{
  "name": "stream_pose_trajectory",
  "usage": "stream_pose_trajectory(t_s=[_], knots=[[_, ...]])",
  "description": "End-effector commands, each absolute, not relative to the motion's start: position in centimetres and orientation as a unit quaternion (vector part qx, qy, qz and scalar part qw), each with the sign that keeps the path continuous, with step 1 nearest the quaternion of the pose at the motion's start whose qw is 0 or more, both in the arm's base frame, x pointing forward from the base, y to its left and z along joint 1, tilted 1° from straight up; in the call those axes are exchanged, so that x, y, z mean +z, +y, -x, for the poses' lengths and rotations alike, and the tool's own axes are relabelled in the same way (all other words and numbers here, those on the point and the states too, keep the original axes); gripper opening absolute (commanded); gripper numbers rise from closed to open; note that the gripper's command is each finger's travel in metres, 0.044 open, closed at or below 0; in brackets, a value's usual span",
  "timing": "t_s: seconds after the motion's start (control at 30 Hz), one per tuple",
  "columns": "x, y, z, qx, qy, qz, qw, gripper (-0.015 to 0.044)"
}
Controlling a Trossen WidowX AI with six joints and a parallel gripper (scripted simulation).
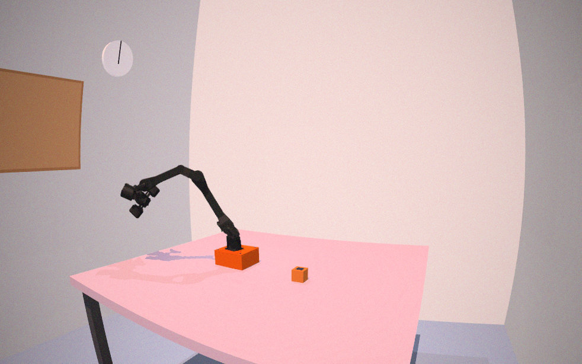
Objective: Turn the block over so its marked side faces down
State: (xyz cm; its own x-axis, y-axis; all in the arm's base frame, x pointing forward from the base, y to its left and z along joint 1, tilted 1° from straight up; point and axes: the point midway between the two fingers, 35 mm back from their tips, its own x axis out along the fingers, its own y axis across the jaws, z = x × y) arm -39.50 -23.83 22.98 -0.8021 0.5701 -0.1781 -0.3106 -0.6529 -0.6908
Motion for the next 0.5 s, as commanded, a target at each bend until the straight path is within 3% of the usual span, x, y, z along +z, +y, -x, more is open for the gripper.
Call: stream_pose_trajectory(t_s=[0.0,0.17,0.47], knots=[[22.9,-24.0,39.4,0.888,-0.336,0.195,0.244,0.0426],[22.0,-28.2,36.5,0.886,-0.379,0.220,0.148,0.0440],[19.3,-36.9,27.0,0.877,-0.414,0.239,-0.049,0.0440]])
